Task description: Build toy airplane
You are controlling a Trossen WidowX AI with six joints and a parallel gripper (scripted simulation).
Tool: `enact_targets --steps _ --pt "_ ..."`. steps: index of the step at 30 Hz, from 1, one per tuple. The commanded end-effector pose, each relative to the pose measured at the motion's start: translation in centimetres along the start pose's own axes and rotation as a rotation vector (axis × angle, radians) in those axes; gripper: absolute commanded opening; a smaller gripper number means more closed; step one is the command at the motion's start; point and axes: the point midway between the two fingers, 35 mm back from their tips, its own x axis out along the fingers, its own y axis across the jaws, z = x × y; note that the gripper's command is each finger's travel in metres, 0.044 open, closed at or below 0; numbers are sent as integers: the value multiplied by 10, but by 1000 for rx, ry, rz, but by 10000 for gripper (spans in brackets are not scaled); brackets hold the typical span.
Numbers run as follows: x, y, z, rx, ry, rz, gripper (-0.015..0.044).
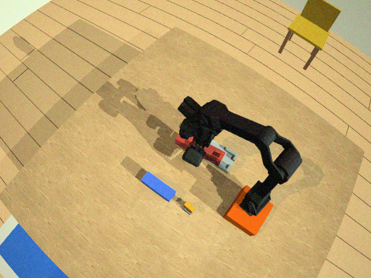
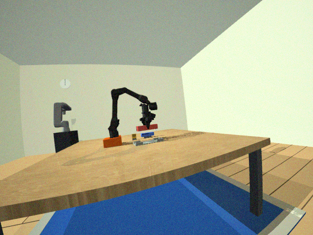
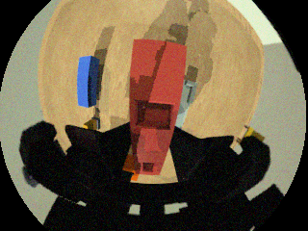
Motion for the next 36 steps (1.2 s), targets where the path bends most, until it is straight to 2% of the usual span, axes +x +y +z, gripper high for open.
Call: enact_targets --steps 1,23,30,36 --pt "5 -11 -3 -2 -2 -6 0" --pt "35 -64 -31 12 2 -10 0" --pt "35 -64 -31 12 2 -10 184" --pt "35 -64 -31 12 2 -10 195"
